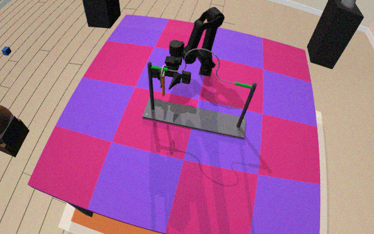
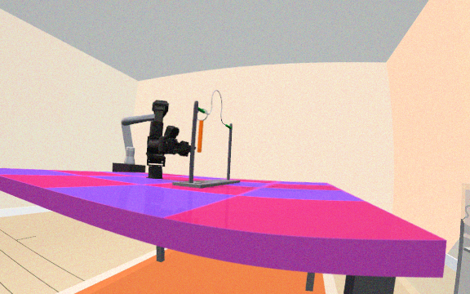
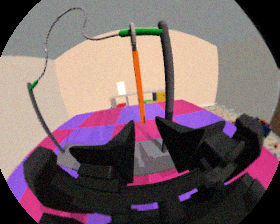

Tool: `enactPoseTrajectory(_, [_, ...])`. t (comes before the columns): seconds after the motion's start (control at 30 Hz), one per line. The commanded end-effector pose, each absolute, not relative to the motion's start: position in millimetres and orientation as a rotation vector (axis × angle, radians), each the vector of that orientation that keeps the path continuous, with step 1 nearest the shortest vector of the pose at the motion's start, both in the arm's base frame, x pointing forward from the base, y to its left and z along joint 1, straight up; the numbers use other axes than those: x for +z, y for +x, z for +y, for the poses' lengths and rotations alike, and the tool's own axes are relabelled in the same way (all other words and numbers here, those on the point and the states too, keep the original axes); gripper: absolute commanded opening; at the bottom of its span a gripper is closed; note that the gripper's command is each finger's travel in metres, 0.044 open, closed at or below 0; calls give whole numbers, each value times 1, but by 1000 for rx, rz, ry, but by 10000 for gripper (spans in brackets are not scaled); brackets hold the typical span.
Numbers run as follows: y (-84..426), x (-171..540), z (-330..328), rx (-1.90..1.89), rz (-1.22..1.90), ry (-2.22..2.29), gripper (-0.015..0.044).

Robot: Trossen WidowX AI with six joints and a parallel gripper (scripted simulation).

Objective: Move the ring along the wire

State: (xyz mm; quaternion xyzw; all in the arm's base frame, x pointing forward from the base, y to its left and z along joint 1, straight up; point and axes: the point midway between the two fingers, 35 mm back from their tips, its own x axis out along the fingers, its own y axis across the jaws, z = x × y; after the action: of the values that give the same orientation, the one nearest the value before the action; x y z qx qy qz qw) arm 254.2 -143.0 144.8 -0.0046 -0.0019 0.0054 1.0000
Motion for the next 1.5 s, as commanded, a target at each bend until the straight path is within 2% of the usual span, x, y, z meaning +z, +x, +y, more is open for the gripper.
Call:
enactPoseTrajectory(0.0, [261, 147, -145, 8, -9, -11, 160])
enactPoseTrajectory(0.97, [306, 147, -142, 8, -12, -11, 160])
enactPoseTrajectory(1.47, [307, 147, -141, 8, -12, -11, 160])
